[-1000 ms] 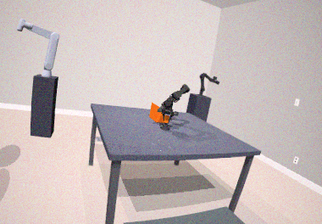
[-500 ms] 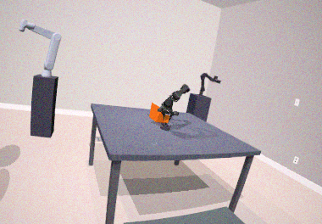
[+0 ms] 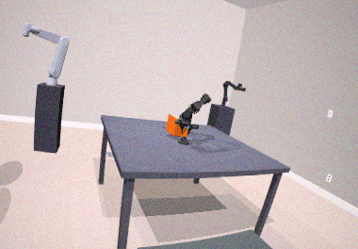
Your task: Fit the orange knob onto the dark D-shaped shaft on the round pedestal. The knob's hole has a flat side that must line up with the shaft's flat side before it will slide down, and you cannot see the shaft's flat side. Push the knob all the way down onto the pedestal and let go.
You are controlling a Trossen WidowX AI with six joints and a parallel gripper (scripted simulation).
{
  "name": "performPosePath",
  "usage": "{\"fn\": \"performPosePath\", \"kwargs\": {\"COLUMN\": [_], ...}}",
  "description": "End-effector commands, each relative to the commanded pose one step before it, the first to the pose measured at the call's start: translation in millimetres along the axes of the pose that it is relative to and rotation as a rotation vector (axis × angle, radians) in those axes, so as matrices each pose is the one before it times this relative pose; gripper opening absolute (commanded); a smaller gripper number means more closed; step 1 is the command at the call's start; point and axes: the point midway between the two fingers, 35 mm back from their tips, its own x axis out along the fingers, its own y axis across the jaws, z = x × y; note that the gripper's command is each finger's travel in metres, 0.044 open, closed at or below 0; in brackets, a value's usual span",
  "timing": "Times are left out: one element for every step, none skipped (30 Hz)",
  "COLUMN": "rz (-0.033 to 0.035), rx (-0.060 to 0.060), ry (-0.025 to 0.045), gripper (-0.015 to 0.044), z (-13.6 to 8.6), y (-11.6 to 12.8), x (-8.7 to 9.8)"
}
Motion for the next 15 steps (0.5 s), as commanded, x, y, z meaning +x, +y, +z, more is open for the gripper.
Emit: {"fn": "performPosePath", "kwargs": {"rz": [0.00048, 0.00002, 0.0, 0.0, 0.0, 0.0, -0.00004, -0.00004, -0.00003, -0.00001, -0.00001, 0.0, 0.0, 0.0, 0.0], "rx": [0.0046, 0.0, 0.0, 0.0, 0.0, 0.0, 0.0, 0.0, 0.0, 0.0, 0.0, 0.0087, 0.0166, 0.0282, 0.0323], "ry": [-0.00128, 0.00001, 0.0, 0.0, 0.0, 0.0, -0.00003, -0.00003, -0.00003, -0.00001, -0.00002, 0.0, 0.0, 0.0, -0.00001], "gripper": [0.0, 0.0, 0.0, 0.0, 0.0, 0.0, 0.0, 0.0, 0.0, 0.0, 0.0, 0.0, 0.0, 0.0, 0.0], "z": [0.24, 0.04, 0.0, 0.0, 0.0, 0.0, 0.03, 0.05, 0.1, 0.1, 0.19, 0.04, 0.07, 0.09, 0.12], "y": [0.25, 0.07, 0.0, 0.0, 0.0, 0.0, 0.05, 0.08, 0.15, 0.23, 0.26, 0.02, 0.03, 0.04, 0.05], "x": [0.16, 0.47, 0.0, 0.0, 0.0, 0.0, -1.23, -1.11, -1.07, -0.59, -0.52, -0.04, -0.05, -0.04, 0.0]}}
